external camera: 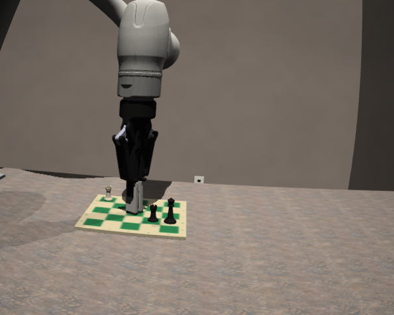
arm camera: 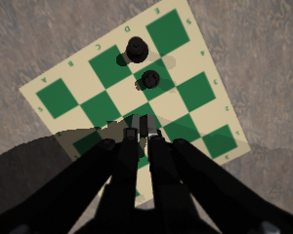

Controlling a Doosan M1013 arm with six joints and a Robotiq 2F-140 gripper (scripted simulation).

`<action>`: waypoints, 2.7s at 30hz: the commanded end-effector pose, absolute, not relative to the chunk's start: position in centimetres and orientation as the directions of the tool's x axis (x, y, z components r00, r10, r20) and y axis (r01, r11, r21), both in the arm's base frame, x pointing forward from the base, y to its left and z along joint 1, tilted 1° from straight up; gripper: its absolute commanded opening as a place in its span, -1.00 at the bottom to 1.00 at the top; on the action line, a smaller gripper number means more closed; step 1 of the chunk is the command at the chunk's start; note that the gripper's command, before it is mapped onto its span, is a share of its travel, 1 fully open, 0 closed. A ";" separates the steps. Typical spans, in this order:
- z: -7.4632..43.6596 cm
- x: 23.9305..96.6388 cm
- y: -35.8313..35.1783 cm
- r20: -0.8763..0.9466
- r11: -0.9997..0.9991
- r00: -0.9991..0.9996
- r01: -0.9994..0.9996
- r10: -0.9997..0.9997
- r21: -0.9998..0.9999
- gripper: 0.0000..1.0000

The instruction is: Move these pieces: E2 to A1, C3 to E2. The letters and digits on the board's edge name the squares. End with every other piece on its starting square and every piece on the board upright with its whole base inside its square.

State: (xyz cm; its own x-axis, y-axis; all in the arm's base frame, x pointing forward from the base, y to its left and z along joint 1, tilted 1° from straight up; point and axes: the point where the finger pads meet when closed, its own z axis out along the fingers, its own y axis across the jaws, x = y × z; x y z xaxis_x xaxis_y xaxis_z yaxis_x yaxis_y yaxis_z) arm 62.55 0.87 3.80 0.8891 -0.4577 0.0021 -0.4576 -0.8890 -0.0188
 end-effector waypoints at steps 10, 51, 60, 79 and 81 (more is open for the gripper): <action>3.8 62.5 0.9 0.002 -0.889 0.889 -0.458 -0.458 -0.019 -1.00; 13.7 60.0 -5.5 -0.002 -0.776 0.776 -0.630 -0.630 -0.019 -1.00; 13.7 59.3 -7.1 -0.003 -0.740 0.740 -0.672 -0.672 -0.019 -1.00; 10.6 59.3 -7.1 -0.003 -0.740 0.740 -0.672 -0.672 -0.019 -1.00; 10.6 59.3 -7.1 -0.003 -0.740 0.740 -0.672 -0.672 -0.019 -1.00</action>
